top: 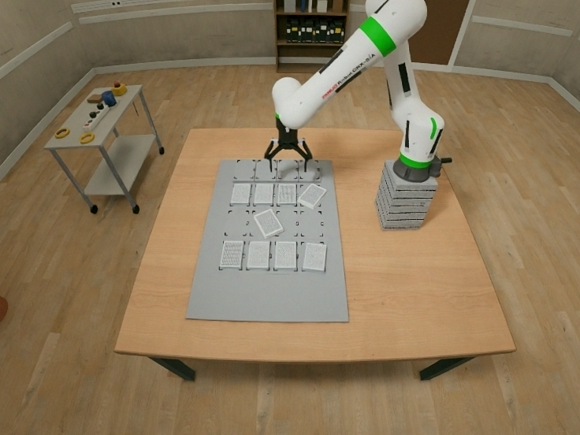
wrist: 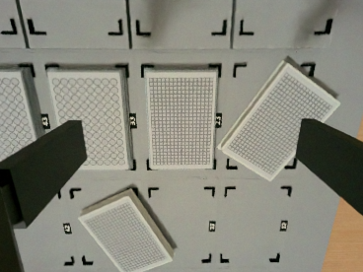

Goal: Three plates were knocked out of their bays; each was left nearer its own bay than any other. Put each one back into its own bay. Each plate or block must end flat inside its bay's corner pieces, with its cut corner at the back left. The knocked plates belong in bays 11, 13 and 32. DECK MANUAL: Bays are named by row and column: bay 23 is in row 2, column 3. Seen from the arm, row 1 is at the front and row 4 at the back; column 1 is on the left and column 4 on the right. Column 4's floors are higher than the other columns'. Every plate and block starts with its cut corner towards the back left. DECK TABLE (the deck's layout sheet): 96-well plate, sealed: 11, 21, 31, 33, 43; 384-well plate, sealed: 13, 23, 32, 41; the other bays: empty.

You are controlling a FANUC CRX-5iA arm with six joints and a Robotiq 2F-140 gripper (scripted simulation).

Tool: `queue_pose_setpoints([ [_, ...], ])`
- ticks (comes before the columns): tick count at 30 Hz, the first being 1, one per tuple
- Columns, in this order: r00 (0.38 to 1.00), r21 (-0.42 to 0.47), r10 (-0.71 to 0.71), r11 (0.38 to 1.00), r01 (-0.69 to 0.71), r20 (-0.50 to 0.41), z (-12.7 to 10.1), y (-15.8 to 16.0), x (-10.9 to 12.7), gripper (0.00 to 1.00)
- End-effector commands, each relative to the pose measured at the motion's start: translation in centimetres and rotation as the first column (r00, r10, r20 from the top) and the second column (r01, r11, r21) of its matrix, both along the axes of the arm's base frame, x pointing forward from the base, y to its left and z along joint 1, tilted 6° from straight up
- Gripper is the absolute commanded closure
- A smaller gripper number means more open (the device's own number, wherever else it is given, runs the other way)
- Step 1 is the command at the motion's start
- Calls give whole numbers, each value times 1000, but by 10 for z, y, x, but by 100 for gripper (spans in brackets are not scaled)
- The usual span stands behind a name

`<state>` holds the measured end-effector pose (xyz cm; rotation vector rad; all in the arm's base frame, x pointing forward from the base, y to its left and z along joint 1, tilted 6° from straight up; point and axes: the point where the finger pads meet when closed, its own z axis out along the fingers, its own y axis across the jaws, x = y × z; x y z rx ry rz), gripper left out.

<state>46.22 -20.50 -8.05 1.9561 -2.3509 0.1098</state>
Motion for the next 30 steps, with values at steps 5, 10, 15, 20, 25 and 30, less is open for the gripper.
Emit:
queue_pose_setpoints([
  [5, 1000, -1, 0, 1000, 0, 2, -2, 28, 6, 0],
  [10, 1000, -1, 0, 1000, 0, 2, -4, 47, 10, 0],
  [15, 1000, -1, 0, 1000, 0, 2, -6, 59, 12, 0],
  [20, 1000, -1, 0, 1000, 0, 2, -8, 78, 16, 0],
  [25, 1000, -1, 0, 1000, 0, 2, -10, 98, 19, 0],
  [30, 1000, -1, 0, 1000, 0, 2, -12, 118, 23, 0],
])
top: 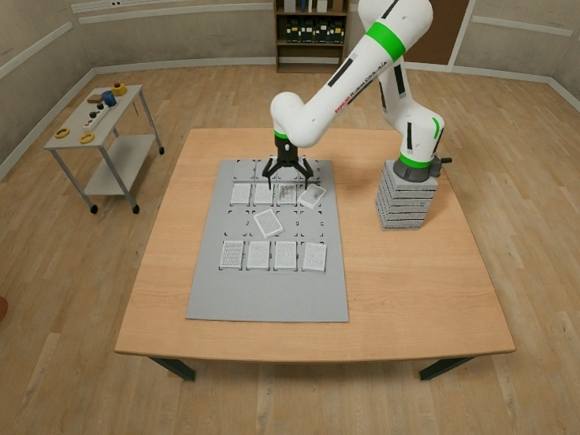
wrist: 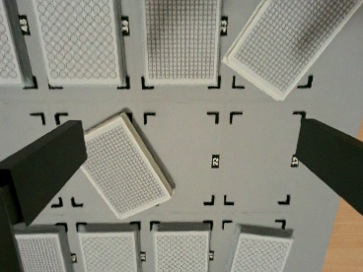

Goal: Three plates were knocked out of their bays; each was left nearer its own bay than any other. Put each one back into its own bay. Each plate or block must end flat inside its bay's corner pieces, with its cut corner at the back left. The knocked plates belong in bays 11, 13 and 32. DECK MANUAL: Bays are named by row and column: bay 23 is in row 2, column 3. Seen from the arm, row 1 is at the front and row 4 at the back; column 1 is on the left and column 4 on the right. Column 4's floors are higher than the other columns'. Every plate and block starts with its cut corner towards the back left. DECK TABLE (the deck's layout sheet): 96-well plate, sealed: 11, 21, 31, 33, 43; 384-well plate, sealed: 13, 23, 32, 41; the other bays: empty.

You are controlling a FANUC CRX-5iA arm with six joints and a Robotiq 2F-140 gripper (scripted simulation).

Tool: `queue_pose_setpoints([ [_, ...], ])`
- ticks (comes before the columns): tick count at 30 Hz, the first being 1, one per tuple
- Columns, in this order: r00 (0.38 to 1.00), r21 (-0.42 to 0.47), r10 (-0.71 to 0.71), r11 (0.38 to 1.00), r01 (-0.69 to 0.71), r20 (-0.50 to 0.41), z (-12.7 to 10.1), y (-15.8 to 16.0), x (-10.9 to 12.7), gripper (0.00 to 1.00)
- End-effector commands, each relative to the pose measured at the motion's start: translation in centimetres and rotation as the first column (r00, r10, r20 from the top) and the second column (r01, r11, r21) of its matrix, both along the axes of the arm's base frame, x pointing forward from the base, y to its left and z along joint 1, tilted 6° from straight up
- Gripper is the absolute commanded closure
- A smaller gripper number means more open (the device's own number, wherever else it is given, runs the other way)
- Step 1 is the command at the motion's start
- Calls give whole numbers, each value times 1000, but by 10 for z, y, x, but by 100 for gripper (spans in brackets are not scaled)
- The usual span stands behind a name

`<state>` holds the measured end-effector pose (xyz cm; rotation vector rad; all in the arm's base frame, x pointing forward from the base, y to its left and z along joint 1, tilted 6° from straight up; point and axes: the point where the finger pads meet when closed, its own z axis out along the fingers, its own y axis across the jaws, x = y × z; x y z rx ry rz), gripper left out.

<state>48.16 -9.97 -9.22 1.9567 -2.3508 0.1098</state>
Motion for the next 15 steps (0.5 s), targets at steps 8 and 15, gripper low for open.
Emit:
queue_pose_setpoints([
  [8, 1000, -1, 0, 1000, 0, 2, -3, 36, 8, 0],
  [15, 1000, -1, 0, 1000, 0, 2, -6, 63, 13, 0],
])
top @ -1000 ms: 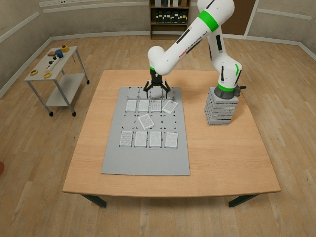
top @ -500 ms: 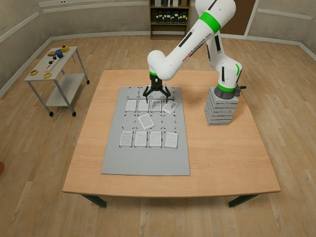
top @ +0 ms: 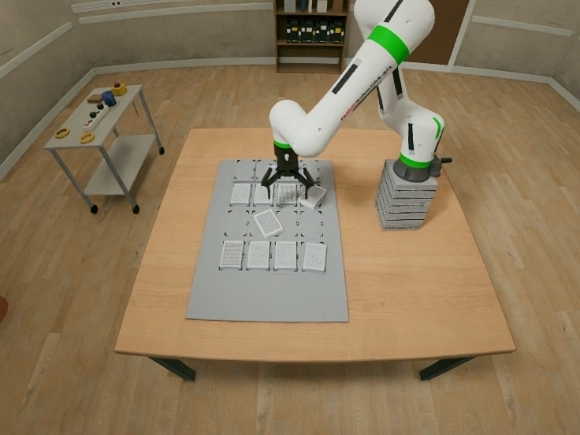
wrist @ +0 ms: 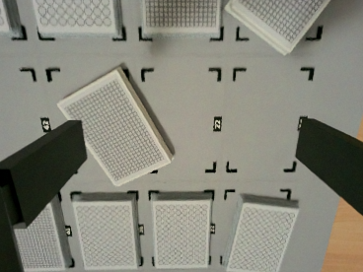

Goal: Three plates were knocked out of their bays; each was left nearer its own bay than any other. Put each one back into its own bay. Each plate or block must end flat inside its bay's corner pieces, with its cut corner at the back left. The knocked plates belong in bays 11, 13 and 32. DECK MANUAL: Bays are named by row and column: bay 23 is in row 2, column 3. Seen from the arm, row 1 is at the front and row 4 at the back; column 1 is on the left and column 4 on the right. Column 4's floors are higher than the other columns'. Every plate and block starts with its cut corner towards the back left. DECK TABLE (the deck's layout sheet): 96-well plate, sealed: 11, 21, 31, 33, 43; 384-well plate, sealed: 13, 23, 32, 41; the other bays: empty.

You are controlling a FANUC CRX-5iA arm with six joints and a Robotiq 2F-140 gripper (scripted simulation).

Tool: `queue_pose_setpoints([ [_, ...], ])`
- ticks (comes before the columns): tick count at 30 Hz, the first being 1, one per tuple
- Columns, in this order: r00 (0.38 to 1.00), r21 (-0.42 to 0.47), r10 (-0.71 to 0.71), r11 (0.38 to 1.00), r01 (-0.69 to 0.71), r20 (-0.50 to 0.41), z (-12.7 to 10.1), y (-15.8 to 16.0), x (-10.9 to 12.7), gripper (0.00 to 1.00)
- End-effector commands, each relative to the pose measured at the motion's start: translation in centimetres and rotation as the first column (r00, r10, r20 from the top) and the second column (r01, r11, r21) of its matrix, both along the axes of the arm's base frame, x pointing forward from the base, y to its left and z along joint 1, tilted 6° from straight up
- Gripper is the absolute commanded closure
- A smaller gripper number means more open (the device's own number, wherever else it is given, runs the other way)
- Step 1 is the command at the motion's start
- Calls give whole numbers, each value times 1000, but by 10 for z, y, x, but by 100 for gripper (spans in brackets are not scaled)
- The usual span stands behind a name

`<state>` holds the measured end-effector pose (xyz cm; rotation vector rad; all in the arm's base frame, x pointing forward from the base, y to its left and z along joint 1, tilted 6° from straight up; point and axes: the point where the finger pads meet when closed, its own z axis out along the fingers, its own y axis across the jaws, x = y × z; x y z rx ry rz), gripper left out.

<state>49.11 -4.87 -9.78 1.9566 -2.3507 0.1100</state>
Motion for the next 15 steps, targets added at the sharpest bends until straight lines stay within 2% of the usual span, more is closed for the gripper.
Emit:
queue_pose_setpoints([
  [1, 1000, -1, 0, 1000, 0, 2, -1, 16, 4, 0],
  [15, 1000, 0, 0, 1000, 0, 2, -6, 63, 13, 0],
])
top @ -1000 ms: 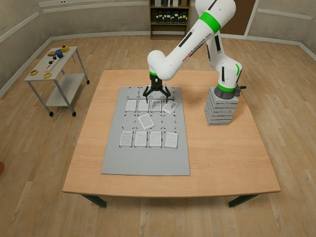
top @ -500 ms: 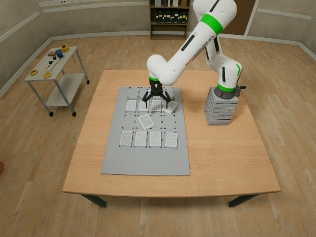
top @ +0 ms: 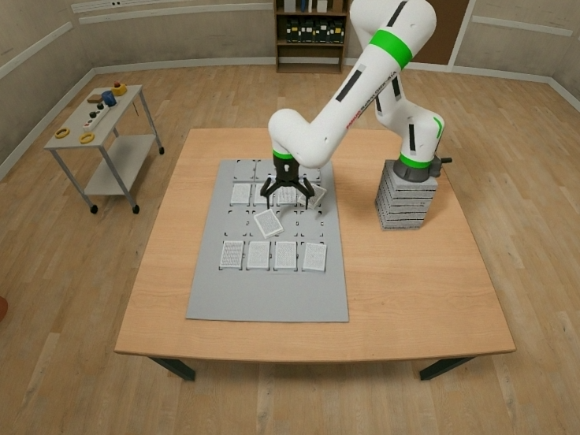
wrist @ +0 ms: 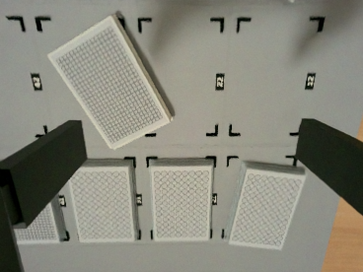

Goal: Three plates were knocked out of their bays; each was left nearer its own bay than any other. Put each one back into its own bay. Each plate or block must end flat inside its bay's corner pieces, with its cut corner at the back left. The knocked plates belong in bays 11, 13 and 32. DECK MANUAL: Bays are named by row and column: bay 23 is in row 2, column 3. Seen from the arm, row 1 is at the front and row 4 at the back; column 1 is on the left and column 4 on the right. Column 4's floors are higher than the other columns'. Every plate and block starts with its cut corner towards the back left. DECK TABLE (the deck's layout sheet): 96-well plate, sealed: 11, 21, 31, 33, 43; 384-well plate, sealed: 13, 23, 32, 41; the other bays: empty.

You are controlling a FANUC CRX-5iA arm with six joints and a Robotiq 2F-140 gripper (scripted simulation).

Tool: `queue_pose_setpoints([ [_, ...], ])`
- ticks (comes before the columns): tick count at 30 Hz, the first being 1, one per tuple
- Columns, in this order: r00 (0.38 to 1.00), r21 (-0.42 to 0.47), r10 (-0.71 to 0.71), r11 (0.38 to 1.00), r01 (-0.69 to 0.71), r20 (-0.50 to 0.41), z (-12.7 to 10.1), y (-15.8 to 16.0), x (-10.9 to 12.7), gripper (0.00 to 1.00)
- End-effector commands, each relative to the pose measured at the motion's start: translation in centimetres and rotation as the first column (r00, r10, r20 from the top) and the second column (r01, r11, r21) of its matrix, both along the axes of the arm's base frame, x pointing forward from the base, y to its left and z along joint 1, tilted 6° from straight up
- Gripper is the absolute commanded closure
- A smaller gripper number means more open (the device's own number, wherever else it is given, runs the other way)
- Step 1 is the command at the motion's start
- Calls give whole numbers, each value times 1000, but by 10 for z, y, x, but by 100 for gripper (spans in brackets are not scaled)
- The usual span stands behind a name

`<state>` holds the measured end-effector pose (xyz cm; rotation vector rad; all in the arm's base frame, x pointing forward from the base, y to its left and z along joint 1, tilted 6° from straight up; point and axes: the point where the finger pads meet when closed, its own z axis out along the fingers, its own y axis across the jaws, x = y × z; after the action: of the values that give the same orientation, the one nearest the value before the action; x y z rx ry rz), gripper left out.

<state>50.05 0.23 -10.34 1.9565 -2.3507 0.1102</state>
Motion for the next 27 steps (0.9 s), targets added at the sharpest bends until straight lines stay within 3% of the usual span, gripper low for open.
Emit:
queue_pose_setpoints([
  [1, 1000, 0, 0, 1000, 0, 2, -1, 16, 4, 0],
  [27, 1000, 0, 0, 1000, 0, 2, -10, 98, 19, 0],
])
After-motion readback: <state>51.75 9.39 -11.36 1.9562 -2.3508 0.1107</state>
